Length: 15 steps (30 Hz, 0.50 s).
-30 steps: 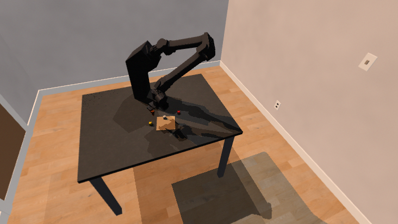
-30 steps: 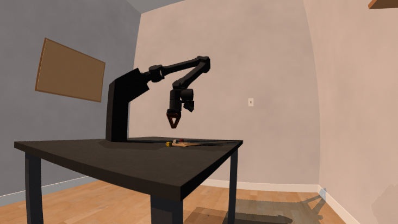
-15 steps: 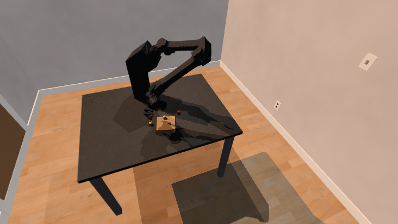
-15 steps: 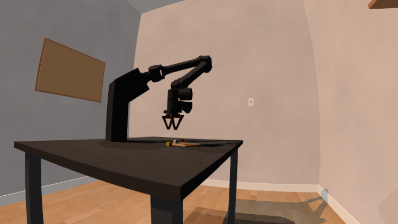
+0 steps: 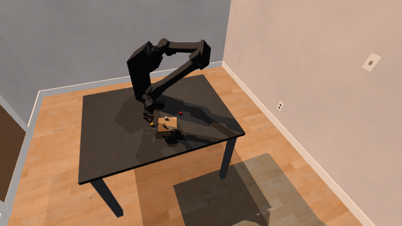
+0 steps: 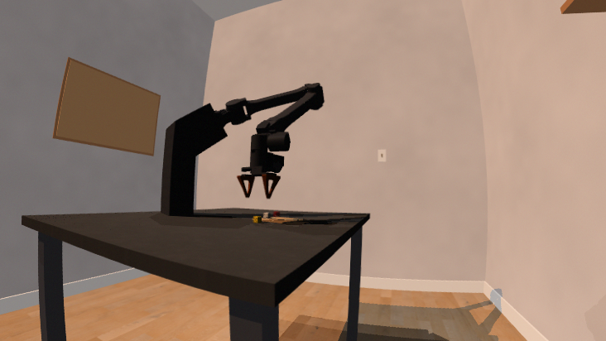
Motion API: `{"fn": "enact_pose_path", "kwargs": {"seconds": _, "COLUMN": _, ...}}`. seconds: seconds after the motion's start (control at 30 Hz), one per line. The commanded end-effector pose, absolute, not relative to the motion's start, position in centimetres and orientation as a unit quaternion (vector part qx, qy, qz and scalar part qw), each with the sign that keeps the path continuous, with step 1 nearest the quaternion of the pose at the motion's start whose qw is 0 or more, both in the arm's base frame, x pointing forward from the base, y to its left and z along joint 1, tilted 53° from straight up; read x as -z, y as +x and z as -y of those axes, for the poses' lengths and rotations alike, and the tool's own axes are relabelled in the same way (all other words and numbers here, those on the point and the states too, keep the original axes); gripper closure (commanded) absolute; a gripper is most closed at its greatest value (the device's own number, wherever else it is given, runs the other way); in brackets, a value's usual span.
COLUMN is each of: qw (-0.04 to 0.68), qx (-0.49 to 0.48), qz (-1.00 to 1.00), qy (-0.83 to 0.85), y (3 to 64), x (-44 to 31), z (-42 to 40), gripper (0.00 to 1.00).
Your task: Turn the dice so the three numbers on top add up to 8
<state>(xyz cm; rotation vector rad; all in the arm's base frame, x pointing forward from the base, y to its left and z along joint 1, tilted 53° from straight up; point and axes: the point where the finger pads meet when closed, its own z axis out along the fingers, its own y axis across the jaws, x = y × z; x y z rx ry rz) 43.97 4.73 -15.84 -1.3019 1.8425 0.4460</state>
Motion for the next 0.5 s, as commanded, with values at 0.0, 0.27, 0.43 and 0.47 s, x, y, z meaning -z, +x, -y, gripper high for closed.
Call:
{"fn": "enact_pose_path", "kwargs": {"seconds": 0.0, "qw": 0.419, "qx": -0.158, "qz": -0.714, "qy": -0.538, "y": 44.43, "x": 15.51, "z": -3.95, "gripper": 0.0}}
{"fn": "enact_pose_path", "kwargs": {"seconds": 0.27, "qw": 0.419, "qx": -0.158, "qz": -0.714, "qy": -0.538, "y": 44.3, "x": 15.51, "z": -4.0, "gripper": 0.66}}
{"fn": "enact_pose_path", "kwargs": {"seconds": 0.43, "qw": 0.418, "qx": -0.16, "qz": -0.716, "qy": -0.536, "y": 44.3, "x": 15.51, "z": -4.0, "gripper": 0.66}}
{"fn": "enact_pose_path", "kwargs": {"seconds": 0.47, "qw": 0.418, "qx": -0.16, "qz": -0.716, "qy": -0.536, "y": 44.3, "x": 15.51, "z": -4.0, "gripper": 0.66}}
